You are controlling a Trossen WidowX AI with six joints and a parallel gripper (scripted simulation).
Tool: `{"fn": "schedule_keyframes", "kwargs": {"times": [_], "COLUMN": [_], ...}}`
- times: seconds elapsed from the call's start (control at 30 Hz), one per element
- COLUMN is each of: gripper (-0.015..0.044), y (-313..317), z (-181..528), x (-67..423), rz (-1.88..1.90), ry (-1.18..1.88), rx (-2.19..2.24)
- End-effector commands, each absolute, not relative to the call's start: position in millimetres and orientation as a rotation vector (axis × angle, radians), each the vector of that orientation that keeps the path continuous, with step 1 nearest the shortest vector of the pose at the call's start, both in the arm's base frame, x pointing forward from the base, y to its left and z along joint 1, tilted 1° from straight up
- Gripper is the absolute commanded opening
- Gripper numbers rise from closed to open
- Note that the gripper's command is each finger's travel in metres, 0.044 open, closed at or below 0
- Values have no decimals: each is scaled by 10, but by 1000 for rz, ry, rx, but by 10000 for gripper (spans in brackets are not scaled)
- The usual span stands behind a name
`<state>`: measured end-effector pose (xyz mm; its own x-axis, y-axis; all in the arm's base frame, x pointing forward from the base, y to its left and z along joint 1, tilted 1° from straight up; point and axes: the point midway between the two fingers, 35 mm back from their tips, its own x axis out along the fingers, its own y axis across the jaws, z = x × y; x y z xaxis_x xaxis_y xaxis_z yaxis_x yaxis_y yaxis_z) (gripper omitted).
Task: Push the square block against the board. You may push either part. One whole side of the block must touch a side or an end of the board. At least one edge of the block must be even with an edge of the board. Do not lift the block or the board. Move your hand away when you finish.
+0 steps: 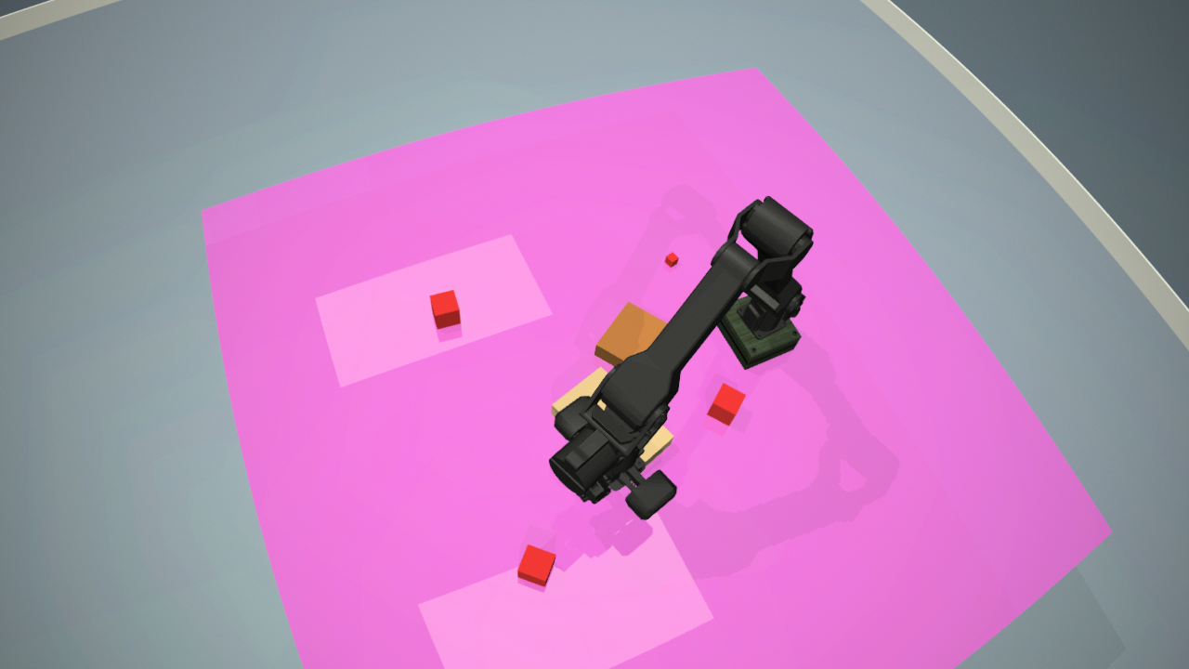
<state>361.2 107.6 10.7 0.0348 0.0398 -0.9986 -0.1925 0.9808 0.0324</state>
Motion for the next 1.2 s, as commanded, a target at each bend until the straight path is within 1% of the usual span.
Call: {"fn": "schedule_keyframes", "kwargs": {"times": [0.0,1.17], "gripper": [0,0], "y": [1049,932], "z": [76,63], "x": [3530,3122], "rz": [174,174], "ry": [1540,1543], "rx": [-129,-130]}}
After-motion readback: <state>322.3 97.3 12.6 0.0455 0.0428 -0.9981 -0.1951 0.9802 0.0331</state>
